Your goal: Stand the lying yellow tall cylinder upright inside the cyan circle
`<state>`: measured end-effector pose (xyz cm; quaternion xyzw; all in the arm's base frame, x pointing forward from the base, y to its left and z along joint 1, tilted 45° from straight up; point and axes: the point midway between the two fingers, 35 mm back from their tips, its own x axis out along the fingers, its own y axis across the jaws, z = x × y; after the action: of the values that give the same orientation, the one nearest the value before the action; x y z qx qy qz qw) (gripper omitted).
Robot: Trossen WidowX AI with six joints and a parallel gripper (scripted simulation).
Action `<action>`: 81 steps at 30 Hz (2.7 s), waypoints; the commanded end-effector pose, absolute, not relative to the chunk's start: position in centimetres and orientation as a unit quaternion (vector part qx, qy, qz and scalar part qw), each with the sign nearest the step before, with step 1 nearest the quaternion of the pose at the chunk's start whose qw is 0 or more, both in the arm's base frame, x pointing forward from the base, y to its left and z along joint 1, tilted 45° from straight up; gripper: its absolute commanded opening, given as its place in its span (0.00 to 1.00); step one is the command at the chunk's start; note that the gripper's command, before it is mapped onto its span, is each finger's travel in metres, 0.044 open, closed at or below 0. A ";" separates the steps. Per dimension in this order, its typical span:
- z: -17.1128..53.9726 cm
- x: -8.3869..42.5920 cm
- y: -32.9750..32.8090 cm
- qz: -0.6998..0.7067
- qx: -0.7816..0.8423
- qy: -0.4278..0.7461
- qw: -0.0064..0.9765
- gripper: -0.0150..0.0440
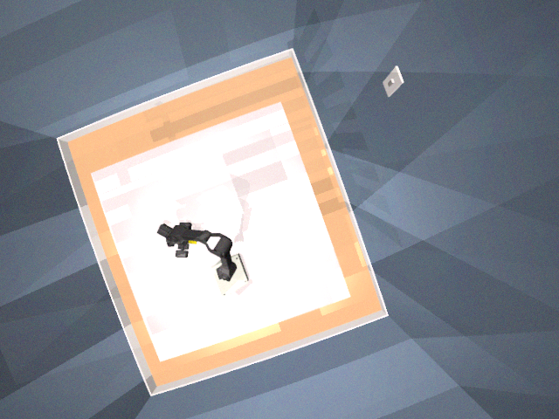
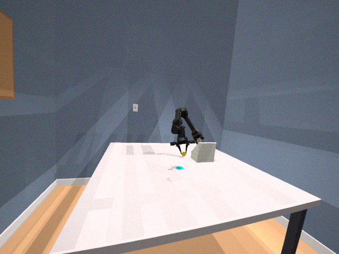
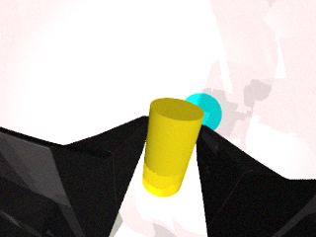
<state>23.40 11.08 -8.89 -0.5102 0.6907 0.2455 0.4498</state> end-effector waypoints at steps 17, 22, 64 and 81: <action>-9.8 23.1 10.6 0.296 -0.465 0.682 0.481 0.43; -10.0 23.1 10.6 0.308 -0.454 0.678 0.489 0.43; -10.7 23.0 10.2 0.401 -0.379 0.615 0.563 0.43; -10.6 23.1 10.2 0.433 -0.357 0.575 0.595 0.43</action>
<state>23.14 10.16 -10.65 -0.3615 0.5836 0.4262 0.5891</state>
